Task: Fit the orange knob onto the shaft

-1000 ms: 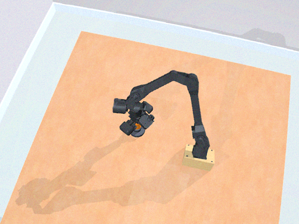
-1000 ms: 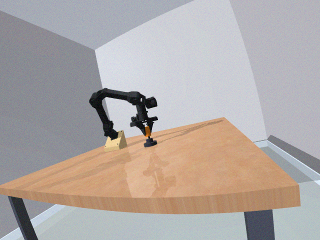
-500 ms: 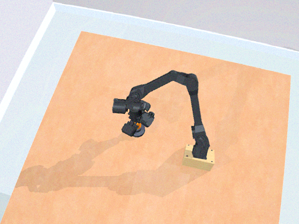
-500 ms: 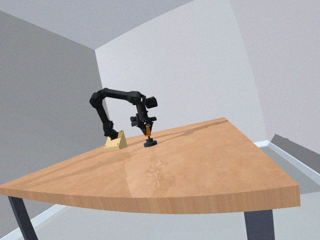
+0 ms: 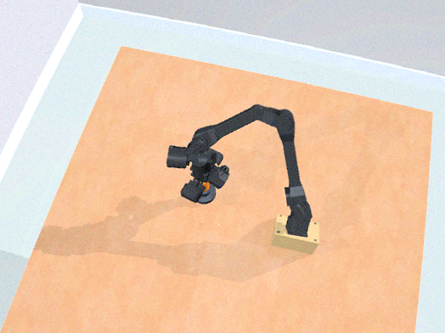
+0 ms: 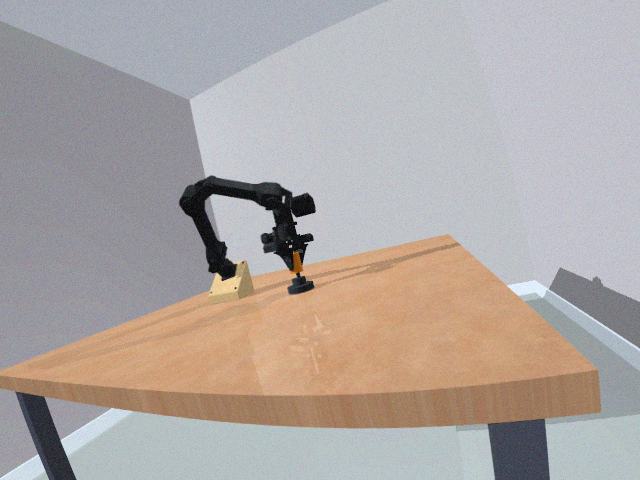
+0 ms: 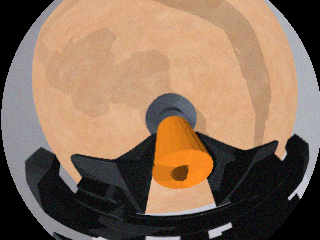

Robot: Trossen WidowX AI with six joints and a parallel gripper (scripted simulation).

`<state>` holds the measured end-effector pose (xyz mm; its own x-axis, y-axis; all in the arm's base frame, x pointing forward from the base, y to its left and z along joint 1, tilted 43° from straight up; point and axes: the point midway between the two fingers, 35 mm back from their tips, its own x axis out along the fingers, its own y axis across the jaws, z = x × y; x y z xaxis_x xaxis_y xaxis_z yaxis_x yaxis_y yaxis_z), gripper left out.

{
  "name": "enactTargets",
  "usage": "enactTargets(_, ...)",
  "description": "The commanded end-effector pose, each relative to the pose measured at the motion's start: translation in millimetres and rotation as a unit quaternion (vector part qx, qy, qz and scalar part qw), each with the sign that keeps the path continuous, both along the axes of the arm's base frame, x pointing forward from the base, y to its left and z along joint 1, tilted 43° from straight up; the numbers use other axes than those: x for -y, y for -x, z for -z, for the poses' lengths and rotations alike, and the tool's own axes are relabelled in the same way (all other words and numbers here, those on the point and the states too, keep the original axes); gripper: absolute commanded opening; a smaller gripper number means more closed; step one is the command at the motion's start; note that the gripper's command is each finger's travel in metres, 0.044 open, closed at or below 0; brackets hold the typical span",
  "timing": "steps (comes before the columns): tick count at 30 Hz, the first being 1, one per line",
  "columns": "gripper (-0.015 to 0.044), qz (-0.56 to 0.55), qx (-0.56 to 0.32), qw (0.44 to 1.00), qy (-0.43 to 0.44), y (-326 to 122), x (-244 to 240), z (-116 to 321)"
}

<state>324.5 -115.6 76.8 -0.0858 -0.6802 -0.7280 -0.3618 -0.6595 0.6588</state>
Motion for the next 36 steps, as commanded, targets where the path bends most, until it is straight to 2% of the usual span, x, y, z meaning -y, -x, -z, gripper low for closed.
enactTargets(1, 0.0000, -0.001, 0.000, 1.000, 0.001, -0.5, -1.9, -2.0)
enactTargets(5, 0.0000, -0.010, -0.009, 1.000, -0.001, 0.3, -2.9, -2.4)
enactTargets(11, 0.0000, -0.076, -0.070, 0.995, -0.008, 3.0, -2.5, -0.3)
enactTargets(36, 0.0000, -0.077, -0.071, 0.994, -0.008, 1.3, -0.8, 1.3)
